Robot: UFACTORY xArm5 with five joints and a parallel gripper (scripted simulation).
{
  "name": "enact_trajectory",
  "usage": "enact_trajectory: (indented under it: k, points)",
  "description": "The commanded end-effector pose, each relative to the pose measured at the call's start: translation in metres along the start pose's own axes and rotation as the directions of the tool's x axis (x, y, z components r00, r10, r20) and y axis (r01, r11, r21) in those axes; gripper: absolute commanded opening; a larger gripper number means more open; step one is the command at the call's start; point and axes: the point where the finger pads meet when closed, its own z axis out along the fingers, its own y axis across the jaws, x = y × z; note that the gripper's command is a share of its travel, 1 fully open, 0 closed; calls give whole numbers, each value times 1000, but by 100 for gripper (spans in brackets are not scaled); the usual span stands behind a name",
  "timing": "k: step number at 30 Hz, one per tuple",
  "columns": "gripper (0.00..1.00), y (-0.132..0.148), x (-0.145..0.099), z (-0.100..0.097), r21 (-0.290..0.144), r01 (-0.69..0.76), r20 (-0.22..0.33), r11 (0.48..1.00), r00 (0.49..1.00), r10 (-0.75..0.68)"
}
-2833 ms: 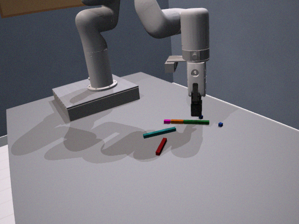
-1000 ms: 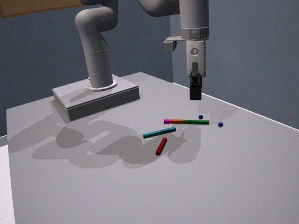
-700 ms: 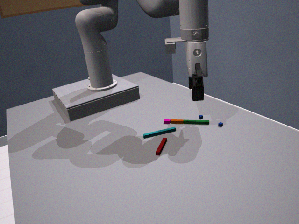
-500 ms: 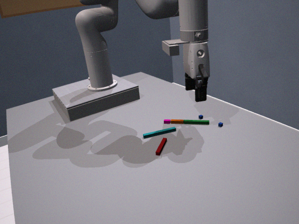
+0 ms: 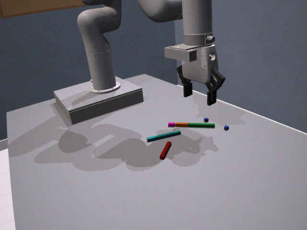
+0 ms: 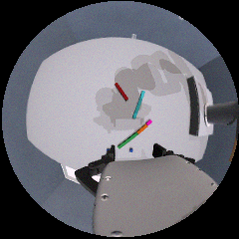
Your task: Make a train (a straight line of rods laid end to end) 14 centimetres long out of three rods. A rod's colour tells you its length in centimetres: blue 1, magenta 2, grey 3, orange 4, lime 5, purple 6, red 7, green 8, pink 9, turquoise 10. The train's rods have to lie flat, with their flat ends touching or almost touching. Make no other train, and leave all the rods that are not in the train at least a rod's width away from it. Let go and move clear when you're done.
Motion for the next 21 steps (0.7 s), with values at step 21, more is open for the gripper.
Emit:
enact_trajectory:
  k: [21]
  points:
    - [100,4,3,10,4,741,-2,672,672,-741]
